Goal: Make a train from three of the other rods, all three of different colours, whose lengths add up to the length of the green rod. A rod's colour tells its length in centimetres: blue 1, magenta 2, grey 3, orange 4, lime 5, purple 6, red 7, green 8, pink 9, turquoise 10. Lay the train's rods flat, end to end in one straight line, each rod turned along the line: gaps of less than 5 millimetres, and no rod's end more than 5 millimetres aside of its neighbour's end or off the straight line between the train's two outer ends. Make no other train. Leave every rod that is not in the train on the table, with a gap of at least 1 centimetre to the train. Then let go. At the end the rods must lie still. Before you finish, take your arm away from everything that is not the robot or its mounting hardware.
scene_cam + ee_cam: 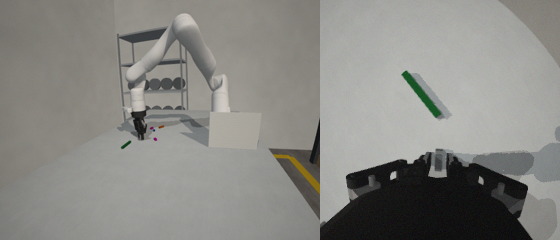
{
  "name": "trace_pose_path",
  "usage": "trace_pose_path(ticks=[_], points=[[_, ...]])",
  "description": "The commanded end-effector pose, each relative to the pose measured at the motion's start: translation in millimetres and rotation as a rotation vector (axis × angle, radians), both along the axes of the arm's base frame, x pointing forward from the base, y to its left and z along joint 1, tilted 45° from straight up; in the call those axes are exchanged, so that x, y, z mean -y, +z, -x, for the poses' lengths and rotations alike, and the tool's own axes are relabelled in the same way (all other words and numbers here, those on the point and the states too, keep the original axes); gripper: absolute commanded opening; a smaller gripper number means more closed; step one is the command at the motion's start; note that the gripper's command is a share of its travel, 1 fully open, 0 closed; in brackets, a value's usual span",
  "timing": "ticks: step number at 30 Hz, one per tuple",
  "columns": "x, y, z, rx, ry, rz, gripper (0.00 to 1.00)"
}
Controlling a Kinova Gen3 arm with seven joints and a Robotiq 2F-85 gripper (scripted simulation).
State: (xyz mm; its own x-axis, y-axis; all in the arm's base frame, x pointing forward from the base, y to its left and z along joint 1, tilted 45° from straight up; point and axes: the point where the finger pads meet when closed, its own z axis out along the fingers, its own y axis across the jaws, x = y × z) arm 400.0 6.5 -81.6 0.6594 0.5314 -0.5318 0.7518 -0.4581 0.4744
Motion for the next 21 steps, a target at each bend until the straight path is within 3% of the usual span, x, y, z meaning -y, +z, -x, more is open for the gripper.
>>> trace_pose_path(ticks=[1, 10, 11, 21], points=[[-0.8, 0.3, -0.4, 0.001, 0.001, -0.001, 0.24], [-0.8, 0.3, -0.4, 0.001, 0.001, -0.001, 0.24], [-0.8, 0.3, -0.4, 0.001, 0.001, -0.001, 0.05], [-0.8, 0.3, -0.4, 0.001, 0.001, -0.001, 0.05]])
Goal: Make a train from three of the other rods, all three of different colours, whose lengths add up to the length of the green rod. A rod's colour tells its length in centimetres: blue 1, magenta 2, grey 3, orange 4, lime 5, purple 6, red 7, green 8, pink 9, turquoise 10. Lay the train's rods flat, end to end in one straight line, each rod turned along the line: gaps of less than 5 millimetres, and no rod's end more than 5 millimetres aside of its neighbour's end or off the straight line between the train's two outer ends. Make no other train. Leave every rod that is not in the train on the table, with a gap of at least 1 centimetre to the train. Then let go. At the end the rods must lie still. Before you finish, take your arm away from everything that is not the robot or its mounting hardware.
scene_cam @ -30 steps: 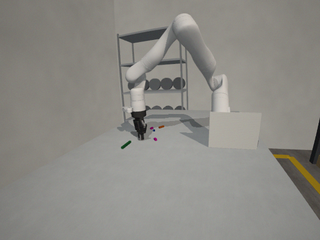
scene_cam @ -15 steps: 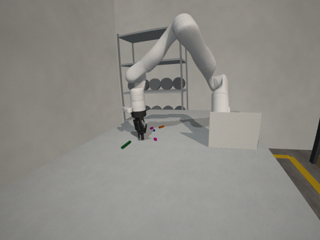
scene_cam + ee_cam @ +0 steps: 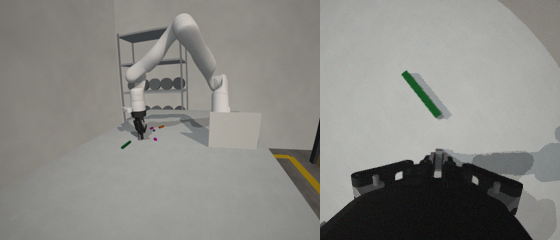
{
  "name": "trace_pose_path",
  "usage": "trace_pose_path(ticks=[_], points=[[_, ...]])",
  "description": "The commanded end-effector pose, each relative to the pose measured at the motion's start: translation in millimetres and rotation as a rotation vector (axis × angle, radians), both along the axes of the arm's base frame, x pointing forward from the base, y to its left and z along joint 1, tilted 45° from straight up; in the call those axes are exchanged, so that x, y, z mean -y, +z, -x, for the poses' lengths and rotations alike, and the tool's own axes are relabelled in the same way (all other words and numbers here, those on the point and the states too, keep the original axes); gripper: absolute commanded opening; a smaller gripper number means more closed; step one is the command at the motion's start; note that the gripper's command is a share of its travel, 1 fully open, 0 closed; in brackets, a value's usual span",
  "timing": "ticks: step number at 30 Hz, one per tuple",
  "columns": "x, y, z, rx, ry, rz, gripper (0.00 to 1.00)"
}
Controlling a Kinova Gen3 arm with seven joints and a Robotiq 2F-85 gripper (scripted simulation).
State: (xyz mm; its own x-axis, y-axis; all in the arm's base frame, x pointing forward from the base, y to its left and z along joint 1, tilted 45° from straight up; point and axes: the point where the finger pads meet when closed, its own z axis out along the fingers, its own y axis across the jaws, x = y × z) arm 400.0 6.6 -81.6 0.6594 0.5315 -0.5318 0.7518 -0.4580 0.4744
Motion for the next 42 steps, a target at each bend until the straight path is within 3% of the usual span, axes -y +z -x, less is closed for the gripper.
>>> trace_pose_path(ticks=[1, 31, 42], points=[[-0.8, 0.3, -0.4, 0.001, 0.001, -0.001, 0.05], [-7.1, 6.6, -0.3, 0.001, 0.001, -0.001, 0.05], [-56.3, 55.0, 0.4, 0.001, 0.001, -0.001, 0.05]])
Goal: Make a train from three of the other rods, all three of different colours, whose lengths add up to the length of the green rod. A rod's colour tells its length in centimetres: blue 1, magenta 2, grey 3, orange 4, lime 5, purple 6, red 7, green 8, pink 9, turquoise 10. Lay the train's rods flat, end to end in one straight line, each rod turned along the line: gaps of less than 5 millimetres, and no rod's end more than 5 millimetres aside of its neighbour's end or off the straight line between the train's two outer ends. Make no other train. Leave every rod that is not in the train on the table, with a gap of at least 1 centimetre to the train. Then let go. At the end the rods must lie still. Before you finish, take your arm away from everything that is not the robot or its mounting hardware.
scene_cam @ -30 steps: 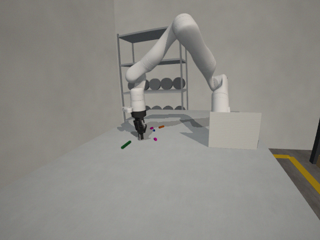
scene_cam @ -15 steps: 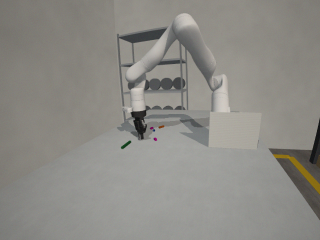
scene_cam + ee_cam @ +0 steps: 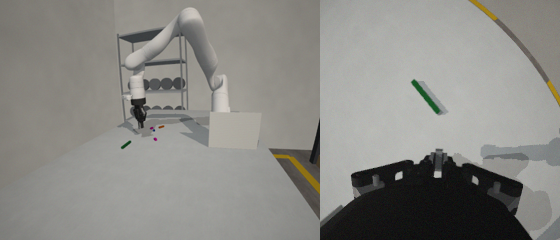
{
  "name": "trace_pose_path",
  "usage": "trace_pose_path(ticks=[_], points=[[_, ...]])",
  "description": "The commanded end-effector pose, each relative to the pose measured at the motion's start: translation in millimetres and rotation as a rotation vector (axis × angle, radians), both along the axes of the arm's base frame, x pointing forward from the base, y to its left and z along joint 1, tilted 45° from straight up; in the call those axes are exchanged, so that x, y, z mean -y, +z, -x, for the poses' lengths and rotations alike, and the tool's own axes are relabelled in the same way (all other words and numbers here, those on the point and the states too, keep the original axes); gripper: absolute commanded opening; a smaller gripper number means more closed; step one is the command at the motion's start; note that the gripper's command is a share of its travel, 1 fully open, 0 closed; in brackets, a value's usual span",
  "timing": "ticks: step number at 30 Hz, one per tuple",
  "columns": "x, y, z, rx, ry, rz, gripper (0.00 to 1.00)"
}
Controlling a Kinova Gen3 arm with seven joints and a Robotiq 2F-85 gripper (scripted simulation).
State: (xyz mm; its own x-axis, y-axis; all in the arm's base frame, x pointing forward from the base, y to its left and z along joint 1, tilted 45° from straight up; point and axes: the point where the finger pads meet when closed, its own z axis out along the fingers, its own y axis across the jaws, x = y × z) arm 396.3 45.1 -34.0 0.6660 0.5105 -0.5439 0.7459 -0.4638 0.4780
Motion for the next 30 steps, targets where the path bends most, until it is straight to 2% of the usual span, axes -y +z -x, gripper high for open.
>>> trace_pose_path(ticks=[1, 4, 18, 21, 23, 30], points=[[-21.6, 11.2, -3.4, 0.006, 0.019, -0.018, 0.05], [-29.9, 19.4, -3.3, 0.006, 0.019, -0.018, 0.05], [-33.2, 23.2, -3.3, 0.008, 0.018, -0.018, 0.05], [-21.4, 35.5, -6.2, 0.066, -0.037, -0.016, 0.05], [-21.4, 35.5, -6.2, 0.066, -0.037, -0.016, 0.05], [46.9, 105.5, -9.2, 0.409, -0.370, -0.016, 0.05]])
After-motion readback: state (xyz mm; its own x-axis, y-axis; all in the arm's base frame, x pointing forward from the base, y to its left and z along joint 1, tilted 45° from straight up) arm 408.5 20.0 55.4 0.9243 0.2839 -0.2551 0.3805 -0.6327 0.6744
